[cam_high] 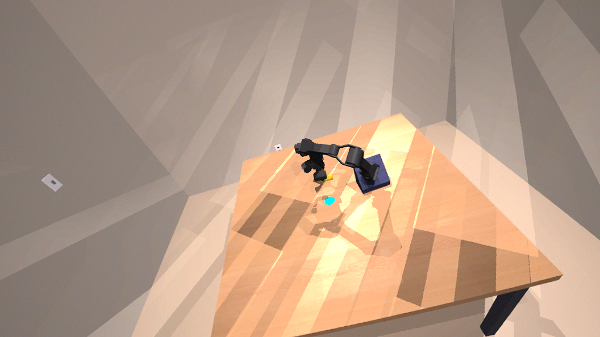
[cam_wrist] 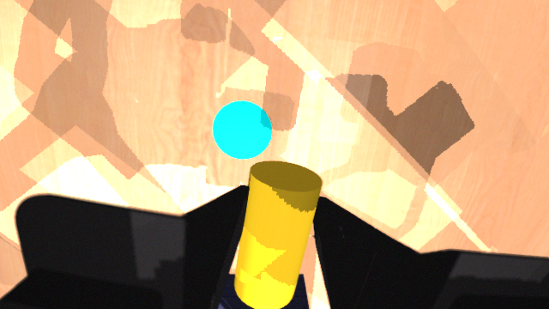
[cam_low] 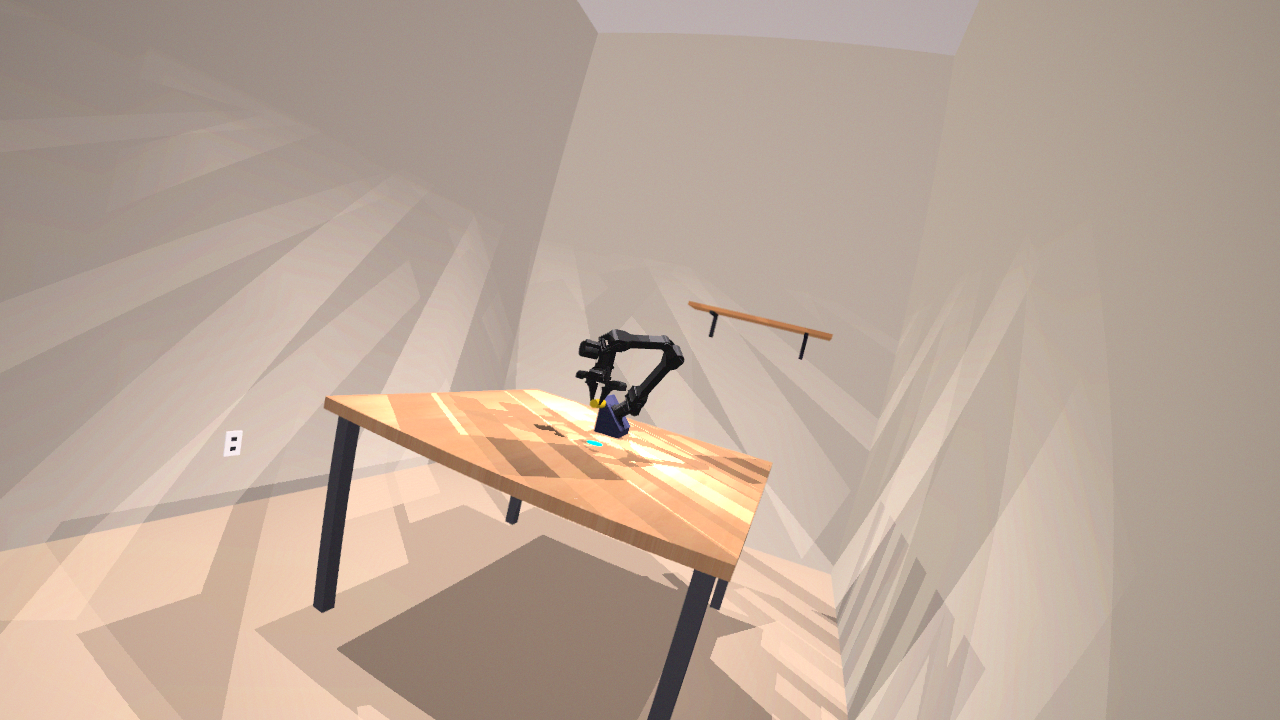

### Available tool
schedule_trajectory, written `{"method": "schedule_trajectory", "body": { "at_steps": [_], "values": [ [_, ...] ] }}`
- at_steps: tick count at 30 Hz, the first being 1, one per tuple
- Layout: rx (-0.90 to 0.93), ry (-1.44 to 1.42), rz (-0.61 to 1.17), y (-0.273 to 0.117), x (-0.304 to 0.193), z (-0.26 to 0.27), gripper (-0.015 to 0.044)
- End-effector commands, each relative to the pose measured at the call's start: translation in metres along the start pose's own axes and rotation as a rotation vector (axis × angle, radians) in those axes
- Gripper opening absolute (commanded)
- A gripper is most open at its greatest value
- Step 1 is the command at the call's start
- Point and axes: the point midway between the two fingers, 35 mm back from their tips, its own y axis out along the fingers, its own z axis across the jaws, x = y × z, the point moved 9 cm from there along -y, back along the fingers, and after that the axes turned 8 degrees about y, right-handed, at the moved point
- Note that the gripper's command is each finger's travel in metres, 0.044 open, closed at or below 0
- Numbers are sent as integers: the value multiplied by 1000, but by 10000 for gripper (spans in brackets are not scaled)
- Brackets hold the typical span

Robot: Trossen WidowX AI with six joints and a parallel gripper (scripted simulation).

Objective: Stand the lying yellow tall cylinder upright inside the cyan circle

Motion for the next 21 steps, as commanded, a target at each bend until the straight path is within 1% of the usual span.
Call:
{"method": "schedule_trajectory", "body": {
  "at_steps": [1, 15, 21],
  "values": [
    [2, 63, -6, -2, -2, 8, 105],
    [8, 314, -4, -3, -8, 30, 105],
    [1, 326, -8, -3, -9, 32, 105]
  ]
}}
